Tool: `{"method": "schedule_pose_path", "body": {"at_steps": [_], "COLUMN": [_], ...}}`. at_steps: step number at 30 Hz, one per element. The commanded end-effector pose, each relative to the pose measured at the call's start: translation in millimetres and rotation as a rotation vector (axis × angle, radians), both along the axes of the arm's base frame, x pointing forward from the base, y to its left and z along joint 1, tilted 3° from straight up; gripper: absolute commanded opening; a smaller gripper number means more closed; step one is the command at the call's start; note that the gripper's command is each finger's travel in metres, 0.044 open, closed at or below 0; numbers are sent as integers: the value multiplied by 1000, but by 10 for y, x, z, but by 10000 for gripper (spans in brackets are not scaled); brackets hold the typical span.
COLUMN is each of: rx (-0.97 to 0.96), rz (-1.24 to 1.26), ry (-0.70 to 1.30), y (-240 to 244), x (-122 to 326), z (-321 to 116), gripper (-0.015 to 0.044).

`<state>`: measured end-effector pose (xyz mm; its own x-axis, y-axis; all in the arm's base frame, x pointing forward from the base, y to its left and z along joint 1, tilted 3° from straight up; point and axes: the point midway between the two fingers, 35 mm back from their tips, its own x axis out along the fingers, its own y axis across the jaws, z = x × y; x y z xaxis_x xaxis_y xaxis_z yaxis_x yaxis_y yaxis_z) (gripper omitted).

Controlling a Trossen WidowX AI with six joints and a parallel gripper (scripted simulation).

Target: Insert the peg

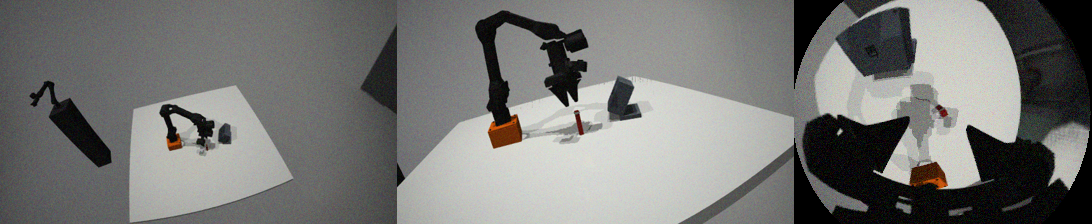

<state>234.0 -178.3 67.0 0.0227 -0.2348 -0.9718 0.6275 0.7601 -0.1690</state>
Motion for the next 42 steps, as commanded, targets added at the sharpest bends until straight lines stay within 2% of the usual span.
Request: {"method": "schedule_pose_path", "body": {"at_steps": [1, 25, 42], "rx": [31, 173, 178], "rz": [101, 592, 610], "ry": [29, 120, 121], "y": [-35, -217, -238], "x": [18, 38, 45], "z": [8, 24, -96], "gripper": [440, 440, 440]}}
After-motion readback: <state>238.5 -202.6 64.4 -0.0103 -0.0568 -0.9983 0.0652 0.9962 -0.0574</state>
